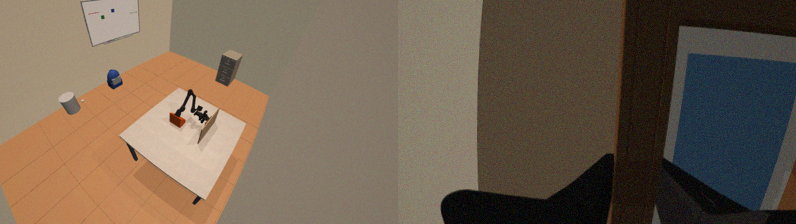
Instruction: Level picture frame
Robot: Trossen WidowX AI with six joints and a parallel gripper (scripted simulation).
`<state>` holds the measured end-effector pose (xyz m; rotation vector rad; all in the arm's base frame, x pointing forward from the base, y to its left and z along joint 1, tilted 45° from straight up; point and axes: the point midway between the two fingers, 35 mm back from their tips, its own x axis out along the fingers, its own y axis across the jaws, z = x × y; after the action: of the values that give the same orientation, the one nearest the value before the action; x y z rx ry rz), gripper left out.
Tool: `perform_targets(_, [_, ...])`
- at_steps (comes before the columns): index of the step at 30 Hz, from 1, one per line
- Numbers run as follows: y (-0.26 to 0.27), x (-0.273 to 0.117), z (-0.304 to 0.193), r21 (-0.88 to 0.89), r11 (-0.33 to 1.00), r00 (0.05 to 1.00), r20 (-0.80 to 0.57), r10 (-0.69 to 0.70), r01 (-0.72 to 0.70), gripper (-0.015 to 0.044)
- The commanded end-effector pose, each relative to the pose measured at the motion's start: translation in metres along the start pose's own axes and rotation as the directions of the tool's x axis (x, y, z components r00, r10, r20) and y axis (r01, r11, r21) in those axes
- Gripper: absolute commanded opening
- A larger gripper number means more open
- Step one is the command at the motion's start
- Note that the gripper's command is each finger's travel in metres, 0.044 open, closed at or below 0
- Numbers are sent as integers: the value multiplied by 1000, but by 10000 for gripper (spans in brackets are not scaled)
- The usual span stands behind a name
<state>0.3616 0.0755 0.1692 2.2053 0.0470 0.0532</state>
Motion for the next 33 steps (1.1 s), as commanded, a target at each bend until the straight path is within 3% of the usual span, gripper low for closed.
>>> perform_targets(1, [0, 0, -1, 3, 1000, 1000, -2, 0, 0, 0])
perform_targets(33, [10, 0, 0, 3, 1000, 1000, -2, 0, 0, 0])
